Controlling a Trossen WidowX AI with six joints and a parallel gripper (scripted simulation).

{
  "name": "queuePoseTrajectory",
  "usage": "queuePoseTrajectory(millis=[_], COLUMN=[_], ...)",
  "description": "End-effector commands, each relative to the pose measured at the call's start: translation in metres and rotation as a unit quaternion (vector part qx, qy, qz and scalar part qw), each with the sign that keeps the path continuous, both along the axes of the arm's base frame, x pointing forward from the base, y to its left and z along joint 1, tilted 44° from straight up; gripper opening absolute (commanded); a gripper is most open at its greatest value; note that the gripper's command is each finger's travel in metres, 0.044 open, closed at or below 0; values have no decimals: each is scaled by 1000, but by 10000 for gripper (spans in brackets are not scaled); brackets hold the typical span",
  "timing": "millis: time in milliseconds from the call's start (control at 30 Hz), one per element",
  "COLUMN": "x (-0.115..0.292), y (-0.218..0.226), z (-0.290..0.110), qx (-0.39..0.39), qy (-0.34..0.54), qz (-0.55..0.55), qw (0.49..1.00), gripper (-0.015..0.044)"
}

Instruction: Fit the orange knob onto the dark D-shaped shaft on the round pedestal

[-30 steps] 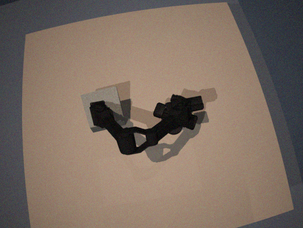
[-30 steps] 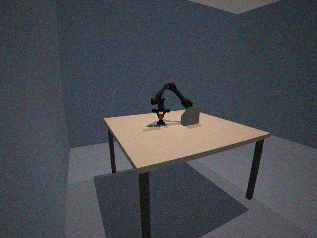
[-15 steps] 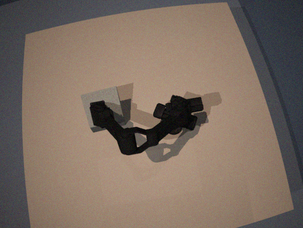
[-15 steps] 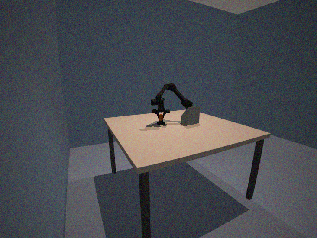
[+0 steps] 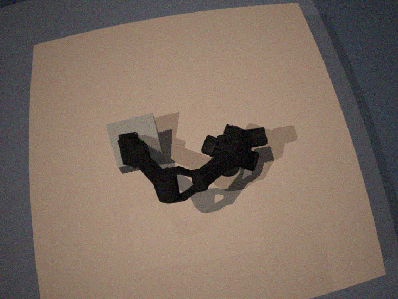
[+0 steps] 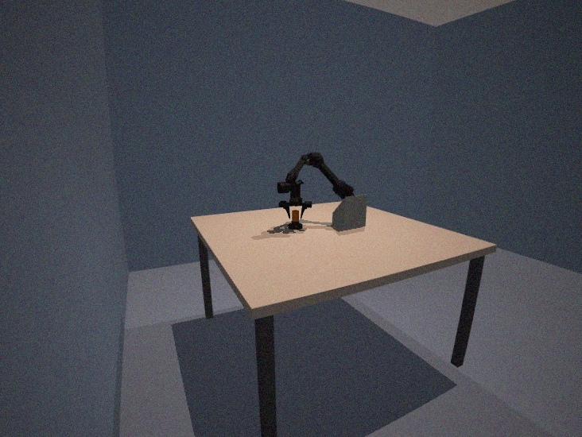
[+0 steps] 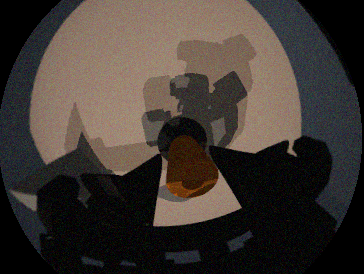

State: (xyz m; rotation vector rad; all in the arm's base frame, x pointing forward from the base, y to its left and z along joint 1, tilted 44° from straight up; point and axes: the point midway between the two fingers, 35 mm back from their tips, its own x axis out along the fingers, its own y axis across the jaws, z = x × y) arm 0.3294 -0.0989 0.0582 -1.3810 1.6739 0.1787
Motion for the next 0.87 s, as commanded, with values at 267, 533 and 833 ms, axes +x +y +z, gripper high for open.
queuePoseTrajectory(millis=[267,533,833], x=[0,-5,-2], y=[2,67,68], z=[2,67,67], qx=[0,2,2], qy=[0,0,0], qz=[0,0,0], qw=[1000,1000,1000], gripper=[440,440,440])
